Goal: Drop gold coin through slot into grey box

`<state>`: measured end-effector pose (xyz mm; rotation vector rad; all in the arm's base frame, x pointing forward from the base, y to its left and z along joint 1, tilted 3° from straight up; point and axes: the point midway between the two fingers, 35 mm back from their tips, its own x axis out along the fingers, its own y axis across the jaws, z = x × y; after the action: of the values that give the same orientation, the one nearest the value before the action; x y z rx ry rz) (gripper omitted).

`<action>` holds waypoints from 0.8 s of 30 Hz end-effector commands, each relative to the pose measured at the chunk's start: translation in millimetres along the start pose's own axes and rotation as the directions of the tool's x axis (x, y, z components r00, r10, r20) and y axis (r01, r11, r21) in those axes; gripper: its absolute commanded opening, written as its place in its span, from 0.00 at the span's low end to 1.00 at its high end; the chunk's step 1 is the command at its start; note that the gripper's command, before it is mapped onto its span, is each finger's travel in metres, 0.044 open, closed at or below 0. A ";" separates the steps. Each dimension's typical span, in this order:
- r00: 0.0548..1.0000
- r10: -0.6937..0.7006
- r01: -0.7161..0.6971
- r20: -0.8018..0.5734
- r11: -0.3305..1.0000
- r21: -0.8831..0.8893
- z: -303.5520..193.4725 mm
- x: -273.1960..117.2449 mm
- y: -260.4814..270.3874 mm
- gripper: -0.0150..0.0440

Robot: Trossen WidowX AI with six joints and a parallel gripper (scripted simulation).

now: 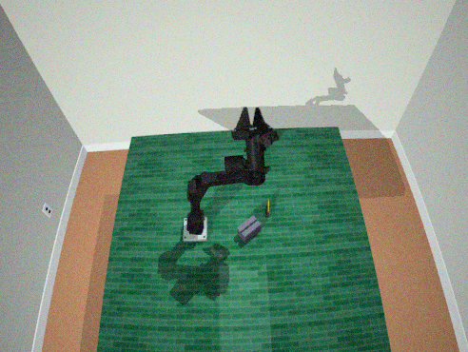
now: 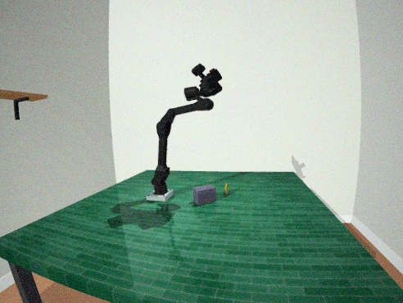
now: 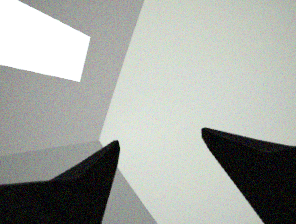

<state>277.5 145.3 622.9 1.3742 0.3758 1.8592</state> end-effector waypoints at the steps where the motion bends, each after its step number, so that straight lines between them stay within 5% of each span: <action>1: 1.000 0.000 0.000 0.008 1.000 -0.003 2.0 0.0 -1.4 0.89; 9: 0.926 -0.140 0.202 0.352 0.969 -0.145 78.8 -14.6 -83.9 0.53; 17: 0.764 -0.364 0.539 0.532 0.813 -0.218 116.3 -47.7 -163.3 0.53; 24: 0.569 -0.576 0.801 0.586 0.549 -0.238 124.1 -87.4 -232.5 0.53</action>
<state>463.2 195.6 520.0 1.1953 0.0867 0.9943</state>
